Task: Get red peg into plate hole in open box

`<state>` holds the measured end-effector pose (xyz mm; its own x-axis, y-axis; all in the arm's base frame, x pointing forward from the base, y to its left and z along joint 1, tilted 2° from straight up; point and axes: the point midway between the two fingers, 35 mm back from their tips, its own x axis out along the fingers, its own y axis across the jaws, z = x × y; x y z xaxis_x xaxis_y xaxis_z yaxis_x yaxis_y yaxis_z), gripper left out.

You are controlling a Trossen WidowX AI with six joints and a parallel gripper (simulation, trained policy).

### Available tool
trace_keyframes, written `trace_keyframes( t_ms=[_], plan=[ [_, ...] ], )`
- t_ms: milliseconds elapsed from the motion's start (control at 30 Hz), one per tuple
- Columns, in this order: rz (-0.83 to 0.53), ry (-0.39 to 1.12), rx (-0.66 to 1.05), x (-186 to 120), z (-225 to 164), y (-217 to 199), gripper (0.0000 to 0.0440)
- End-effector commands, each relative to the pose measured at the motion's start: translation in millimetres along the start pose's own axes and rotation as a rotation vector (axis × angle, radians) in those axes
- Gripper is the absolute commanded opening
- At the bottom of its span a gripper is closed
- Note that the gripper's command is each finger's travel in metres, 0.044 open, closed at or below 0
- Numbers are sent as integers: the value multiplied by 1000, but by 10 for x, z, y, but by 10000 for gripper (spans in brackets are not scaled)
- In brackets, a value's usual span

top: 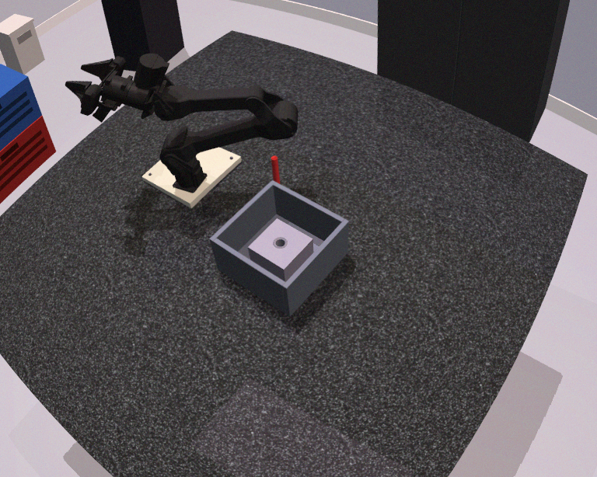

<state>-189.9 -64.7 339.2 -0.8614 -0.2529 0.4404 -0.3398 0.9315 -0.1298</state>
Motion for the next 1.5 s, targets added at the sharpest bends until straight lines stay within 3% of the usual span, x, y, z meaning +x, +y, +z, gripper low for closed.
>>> trace_keyframes(
  t_ms=[0,67,800,1467],
  plan=[
    [-5,-6,20,1,9,-15,419],
    [-23,-35,76,6,62,-69,439],
    [-132,-443,697,-99,622,-777,440],
    [-78,-945,1151,-644,950,-1576,440]
  ],
)
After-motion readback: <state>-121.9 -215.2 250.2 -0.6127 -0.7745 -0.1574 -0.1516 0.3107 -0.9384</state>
